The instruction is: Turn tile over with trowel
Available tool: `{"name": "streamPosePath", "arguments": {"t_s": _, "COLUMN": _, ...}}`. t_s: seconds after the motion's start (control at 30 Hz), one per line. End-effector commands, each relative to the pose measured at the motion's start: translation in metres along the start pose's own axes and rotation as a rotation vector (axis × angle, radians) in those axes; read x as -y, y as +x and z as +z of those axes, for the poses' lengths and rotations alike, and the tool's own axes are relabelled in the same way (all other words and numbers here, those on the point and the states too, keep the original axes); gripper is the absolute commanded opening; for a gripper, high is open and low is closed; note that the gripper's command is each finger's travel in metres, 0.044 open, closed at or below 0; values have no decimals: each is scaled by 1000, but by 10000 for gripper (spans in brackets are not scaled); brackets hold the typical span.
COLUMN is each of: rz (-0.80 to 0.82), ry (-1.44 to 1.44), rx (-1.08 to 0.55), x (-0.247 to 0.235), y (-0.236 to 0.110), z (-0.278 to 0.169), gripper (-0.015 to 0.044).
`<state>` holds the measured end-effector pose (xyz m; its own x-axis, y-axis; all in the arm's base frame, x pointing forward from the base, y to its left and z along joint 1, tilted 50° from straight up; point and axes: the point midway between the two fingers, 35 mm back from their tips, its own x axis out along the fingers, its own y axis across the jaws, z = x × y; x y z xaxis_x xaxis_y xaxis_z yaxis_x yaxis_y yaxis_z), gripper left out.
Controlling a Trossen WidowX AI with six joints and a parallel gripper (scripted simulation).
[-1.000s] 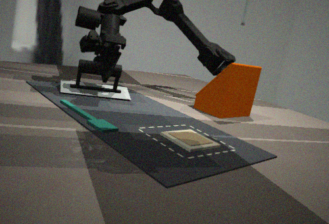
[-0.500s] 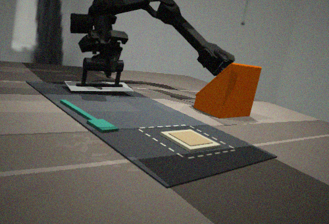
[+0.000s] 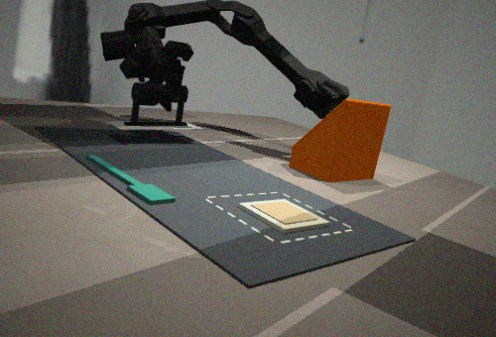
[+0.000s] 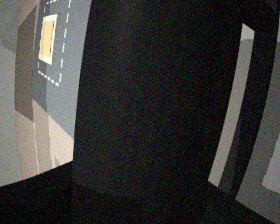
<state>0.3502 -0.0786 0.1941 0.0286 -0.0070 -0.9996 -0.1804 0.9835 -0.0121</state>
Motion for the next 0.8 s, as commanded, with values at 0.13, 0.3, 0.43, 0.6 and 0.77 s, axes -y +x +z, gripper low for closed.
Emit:
{"name": "streamPosePath", "arguments": {"t_s": 0.13, "rz": 16, "ry": -24, "rx": 7, "x": -4, "y": -2, "z": 2, "gripper": 0}}
{"name": "streamPosePath", "arguments": {"t_s": 0.3, "rz": 14, "ry": -24, "rx": 6, "x": 3, "y": 3, "z": 3, "gripper": 0}}
{"name": "streamPosePath", "arguments": {"t_s": 0.43, "rz": 13, "ry": -25, "rx": 5, "x": 8, "y": 7, "z": 4, "gripper": 0}}
{"name": "streamPosePath", "arguments": {"t_s": 0.6, "rz": 11, "ry": -25, "rx": 4, "x": 14, "y": 12, "z": 4, "gripper": 0}}
{"name": "streamPosePath", "arguments": {"t_s": 0.77, "rz": 9, "ry": -26, "rx": 3, "x": 20, "y": 17, "z": 4, "gripper": 0}}
